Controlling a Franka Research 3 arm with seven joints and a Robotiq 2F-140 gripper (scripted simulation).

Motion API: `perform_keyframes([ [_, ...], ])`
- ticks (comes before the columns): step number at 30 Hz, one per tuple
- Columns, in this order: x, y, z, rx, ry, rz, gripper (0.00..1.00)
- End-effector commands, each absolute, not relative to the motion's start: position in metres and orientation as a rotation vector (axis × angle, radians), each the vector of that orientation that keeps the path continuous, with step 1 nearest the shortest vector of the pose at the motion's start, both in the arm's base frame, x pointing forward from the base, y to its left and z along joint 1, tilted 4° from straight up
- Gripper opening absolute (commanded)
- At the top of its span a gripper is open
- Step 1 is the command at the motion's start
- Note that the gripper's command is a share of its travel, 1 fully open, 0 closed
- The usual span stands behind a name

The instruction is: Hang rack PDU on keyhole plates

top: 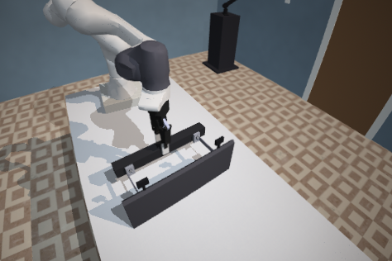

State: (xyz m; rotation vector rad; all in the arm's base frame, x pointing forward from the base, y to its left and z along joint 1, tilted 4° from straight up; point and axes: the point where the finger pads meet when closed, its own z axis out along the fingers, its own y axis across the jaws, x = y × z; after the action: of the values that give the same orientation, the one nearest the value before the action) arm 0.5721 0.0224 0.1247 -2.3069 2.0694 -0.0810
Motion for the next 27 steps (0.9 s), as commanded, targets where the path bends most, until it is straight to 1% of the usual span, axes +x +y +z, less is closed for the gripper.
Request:
perform_keyframes([
  [1,0.5745,0.0222,0.1264,-2.308,2.065,-0.086,0.0],
  [27,0.5747,0.0221,0.1201,-2.309,2.065,-0.083,0.0],
])
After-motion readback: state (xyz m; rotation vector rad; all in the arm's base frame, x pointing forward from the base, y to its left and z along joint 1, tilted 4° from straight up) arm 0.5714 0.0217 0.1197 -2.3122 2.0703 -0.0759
